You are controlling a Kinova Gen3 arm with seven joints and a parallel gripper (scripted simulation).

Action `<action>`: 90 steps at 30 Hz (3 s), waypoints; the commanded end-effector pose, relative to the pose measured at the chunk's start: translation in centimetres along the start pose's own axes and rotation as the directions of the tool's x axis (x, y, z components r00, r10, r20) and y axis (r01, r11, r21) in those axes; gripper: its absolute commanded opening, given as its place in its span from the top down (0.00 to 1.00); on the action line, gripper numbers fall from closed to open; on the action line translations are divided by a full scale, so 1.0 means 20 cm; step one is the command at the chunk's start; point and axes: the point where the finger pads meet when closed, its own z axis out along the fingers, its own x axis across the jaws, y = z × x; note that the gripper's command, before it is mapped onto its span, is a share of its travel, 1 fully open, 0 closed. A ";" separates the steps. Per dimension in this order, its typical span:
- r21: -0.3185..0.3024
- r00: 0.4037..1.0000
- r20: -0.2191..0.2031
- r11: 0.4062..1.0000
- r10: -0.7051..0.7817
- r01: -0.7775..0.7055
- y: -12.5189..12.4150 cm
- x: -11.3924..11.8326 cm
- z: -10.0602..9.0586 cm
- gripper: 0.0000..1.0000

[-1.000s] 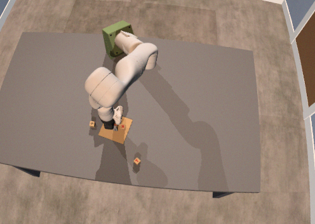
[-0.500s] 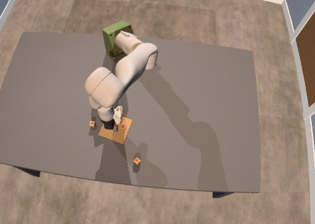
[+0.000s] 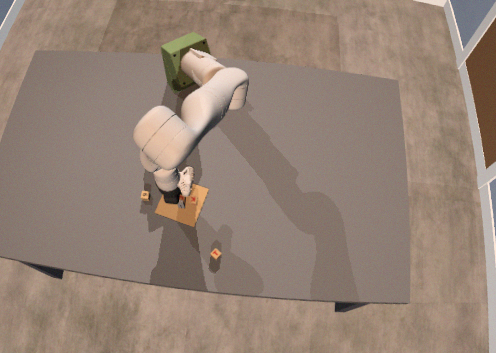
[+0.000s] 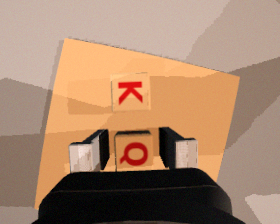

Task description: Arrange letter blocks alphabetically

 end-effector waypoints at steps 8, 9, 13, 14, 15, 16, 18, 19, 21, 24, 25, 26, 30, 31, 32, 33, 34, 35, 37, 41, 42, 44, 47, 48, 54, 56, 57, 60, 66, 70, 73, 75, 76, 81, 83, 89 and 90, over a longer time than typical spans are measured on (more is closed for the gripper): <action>0.001 1.000 -0.002 1.000 0.002 -0.002 0.00 0.00 -0.01 0.21; 0.001 1.000 -0.002 1.000 0.002 -0.002 0.00 0.00 -0.01 0.21; -0.001 1.000 -0.003 1.000 0.003 -0.003 0.00 0.00 -0.03 0.21; -0.002 1.000 -0.004 1.000 0.004 -0.004 0.01 0.00 -0.04 0.21; -0.003 1.000 -0.005 1.000 0.004 -0.004 0.01 0.00 -0.04 0.21; -0.003 1.000 -0.005 1.000 0.004 -0.004 0.01 0.00 -0.05 0.21; -0.003 1.000 -0.005 1.000 0.004 -0.004 0.01 0.00 -0.06 0.21; -0.003 1.000 -0.005 1.000 0.004 -0.004 0.01 0.00 -0.07 0.21; -0.003 1.000 -0.005 1.000 0.004 -0.004 0.01 0.00 -0.08 0.21; -0.003 1.000 -0.005 1.000 0.004 -0.004 0.01 0.00 -0.09 0.21; -0.003 1.000 -0.006 1.000 0.004 -0.004 0.01 0.00 -0.09 0.21; -0.004 1.000 -0.006 1.000 0.004 -0.004 0.01 0.00 -0.10 0.21; -0.004 1.000 -0.006 1.000 0.004 -0.004 0.01 0.01 -0.13 0.21; -0.004 1.000 -0.006 1.000 0.003 -0.003 0.01 0.01 -0.14 0.21; -0.004 1.000 -0.006 1.000 0.003 -0.003 0.01 0.01 -0.15 0.21; -0.004 1.000 -0.006 1.000 0.003 -0.003 0.01 0.01 -0.15 0.21; -0.005 1.000 -0.007 1.000 0.003 -0.003 0.02 0.01 -0.16 0.21; -0.005 1.000 -0.007 1.000 0.003 -0.003 0.02 0.01 -0.17 0.21; -0.004 1.000 -0.006 1.000 0.003 -0.003 0.02 0.01 -0.19 0.21; -0.004 1.000 -0.006 1.000 0.003 -0.003 0.01 0.01 -0.21 0.21; -0.004 1.000 -0.006 1.000 0.003 -0.003 0.01 0.01 -0.22 0.21; -0.004 1.000 -0.006 1.000 0.003 -0.003 0.01 0.01 -0.23 0.21; -0.004 1.000 -0.005 1.000 0.003 -0.003 0.01 0.01 -0.27 0.21; -0.004 1.000 -0.005 1.000 0.003 -0.003 0.01 0.01 -0.28 0.21; -0.004 1.000 -0.004 1.000 0.003 -0.003 0.01 0.00 -0.34 0.21; -0.004 1.000 -0.004 1.000 0.003 -0.003 0.01 0.00 -0.35 0.21; -0.004 1.000 -0.004 1.000 0.003 -0.003 0.01 0.00 -0.35 0.21; -0.004 1.000 -0.004 1.000 0.004 -0.004 0.01 0.00 -0.38 0.21; -0.004 1.000 -0.003 1.000 0.004 -0.004 0.01 0.00 -0.43 0.21; -0.002 1.000 -0.001 1.000 -0.002 0.002 0.01 0.00 -0.44 0.21; -0.001 1.000 -0.003 1.000 -0.004 0.004 0.01 0.01 -0.44 0.21; -0.001 1.000 -0.006 1.000 -0.002 0.002 0.00 0.01 -0.45 0.21; -0.001 1.000 -0.005 1.000 -0.002 0.002 0.00 0.01 -0.45 0.21; -0.001 1.000 -0.005 1.000 -0.003 0.003 0.00 0.01 -0.45 0.21; -0.001 1.000 -0.005 1.000 -0.003 0.003 0.00 0.01 -0.45 0.00; -0.001 1.000 -0.005 1.000 -0.003 0.003 0.00 0.01 -0.45 0.00; -0.001 1.000 -0.005 1.000 -0.003 0.003 0.00 0.01 -0.45 0.00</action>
